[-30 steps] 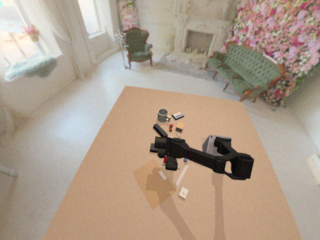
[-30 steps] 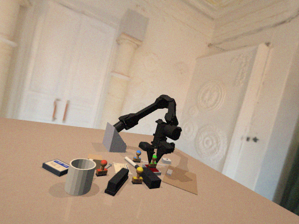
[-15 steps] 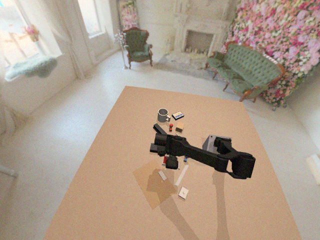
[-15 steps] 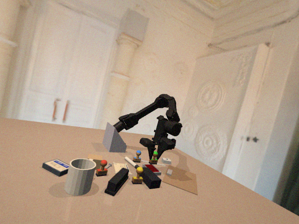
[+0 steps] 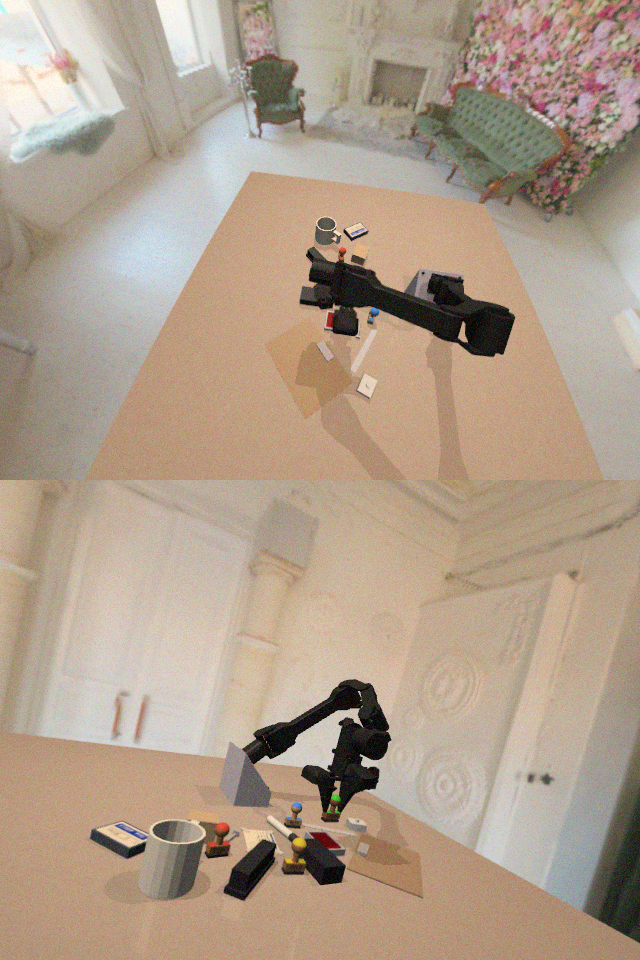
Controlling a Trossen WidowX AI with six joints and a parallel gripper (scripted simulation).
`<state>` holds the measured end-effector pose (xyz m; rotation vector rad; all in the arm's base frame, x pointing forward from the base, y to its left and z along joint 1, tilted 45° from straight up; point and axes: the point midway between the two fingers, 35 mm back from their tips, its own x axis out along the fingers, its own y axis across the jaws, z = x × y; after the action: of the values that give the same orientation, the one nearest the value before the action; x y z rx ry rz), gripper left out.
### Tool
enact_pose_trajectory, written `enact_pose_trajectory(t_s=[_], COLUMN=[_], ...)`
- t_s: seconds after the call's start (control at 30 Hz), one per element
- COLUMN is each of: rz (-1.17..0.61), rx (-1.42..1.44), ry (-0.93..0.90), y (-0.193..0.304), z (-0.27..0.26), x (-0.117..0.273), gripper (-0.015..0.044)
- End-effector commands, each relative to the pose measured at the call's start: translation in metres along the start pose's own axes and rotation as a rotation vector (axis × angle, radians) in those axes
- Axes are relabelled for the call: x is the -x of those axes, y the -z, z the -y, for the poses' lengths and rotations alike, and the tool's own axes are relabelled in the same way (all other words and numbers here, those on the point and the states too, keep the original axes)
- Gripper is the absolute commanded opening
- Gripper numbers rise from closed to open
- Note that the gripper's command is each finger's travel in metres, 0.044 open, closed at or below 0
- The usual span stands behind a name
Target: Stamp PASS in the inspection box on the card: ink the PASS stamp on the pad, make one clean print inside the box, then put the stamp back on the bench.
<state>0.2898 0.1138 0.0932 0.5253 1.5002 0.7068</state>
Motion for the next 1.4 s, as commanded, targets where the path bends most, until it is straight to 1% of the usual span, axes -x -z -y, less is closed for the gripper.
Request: enact_pose_trajectory(t_s=[0.0, 0.1, 1.37], rz=[0.005, 0.005, -0.004], rx=[0.006, 0.046, 1.056], ry=[0.001, 0.003, 0.021], y=[-0.001, -0.001, 0.013], z=[-0.001, 0.003, 0.102], x=[0.006, 0.006, 0.007], gripper=[0.0000, 0.0000, 0.0000])
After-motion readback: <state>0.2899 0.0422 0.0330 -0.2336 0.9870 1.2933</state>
